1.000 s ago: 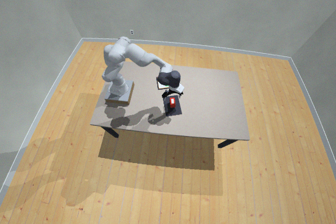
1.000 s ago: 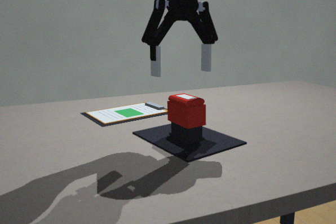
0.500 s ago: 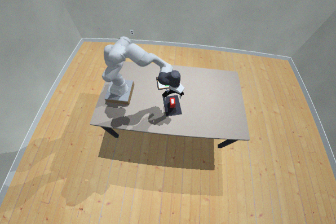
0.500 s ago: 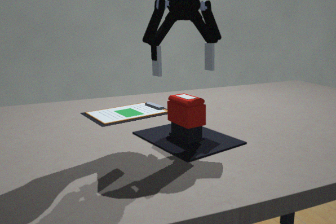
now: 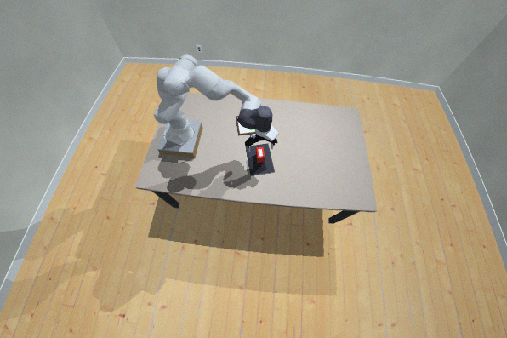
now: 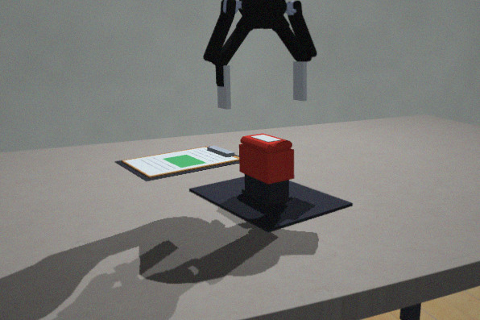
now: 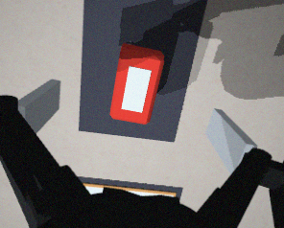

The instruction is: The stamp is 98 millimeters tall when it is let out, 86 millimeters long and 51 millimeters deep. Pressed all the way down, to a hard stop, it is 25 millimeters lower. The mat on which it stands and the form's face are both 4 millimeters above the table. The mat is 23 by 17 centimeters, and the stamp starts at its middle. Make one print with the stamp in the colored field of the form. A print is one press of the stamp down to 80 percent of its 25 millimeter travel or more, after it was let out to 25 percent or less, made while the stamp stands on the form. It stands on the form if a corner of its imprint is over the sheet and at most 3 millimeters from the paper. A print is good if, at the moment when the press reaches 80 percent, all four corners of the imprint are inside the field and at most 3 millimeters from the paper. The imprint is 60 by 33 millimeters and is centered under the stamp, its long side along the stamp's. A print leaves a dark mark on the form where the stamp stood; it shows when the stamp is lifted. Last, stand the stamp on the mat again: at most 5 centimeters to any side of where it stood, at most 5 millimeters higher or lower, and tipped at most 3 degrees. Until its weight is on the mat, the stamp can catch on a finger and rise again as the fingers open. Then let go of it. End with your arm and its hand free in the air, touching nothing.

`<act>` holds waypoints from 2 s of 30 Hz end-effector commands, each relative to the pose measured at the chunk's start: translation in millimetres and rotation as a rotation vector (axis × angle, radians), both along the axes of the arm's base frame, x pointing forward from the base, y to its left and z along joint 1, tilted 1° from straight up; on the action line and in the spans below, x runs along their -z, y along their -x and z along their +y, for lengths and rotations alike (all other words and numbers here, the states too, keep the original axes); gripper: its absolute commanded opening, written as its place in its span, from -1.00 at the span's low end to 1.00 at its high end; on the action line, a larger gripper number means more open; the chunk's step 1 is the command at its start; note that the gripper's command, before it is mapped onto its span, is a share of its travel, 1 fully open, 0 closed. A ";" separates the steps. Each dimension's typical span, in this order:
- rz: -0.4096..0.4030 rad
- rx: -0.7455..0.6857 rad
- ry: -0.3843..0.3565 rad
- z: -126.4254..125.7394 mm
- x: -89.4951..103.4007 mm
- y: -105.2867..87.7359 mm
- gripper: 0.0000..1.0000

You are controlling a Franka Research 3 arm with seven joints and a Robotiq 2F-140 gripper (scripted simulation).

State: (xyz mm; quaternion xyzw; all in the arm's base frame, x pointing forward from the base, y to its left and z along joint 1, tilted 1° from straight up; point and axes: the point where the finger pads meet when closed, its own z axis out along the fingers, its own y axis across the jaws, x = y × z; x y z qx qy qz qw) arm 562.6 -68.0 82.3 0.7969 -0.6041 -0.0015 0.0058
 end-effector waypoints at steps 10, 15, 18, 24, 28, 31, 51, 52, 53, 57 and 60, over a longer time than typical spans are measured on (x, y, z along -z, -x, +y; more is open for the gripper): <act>-0.003 0.012 0.000 0.0 -19.3 -1.3 1.00; -0.003 0.011 -0.001 1.2 -48.4 0.4 1.00; -0.003 0.011 -0.001 1.2 -49.0 0.5 1.00; -0.004 0.077 -0.003 14.5 -49.7 2.6 1.00; -0.005 0.171 -0.006 33.2 -50.6 6.3 1.00; -0.005 0.363 -0.012 76.2 -52.4 17.6 1.00; 0.054 0.642 -0.086 268.5 -49.2 139.8 1.00; 0.054 0.665 -0.087 268.6 -49.2 139.9 1.00; 0.054 0.690 -0.088 268.6 -49.2 139.9 1.00; 0.051 0.792 -0.090 268.2 -43.3 139.2 1.00; 0.046 0.870 -0.090 267.3 -2.9 137.6 1.00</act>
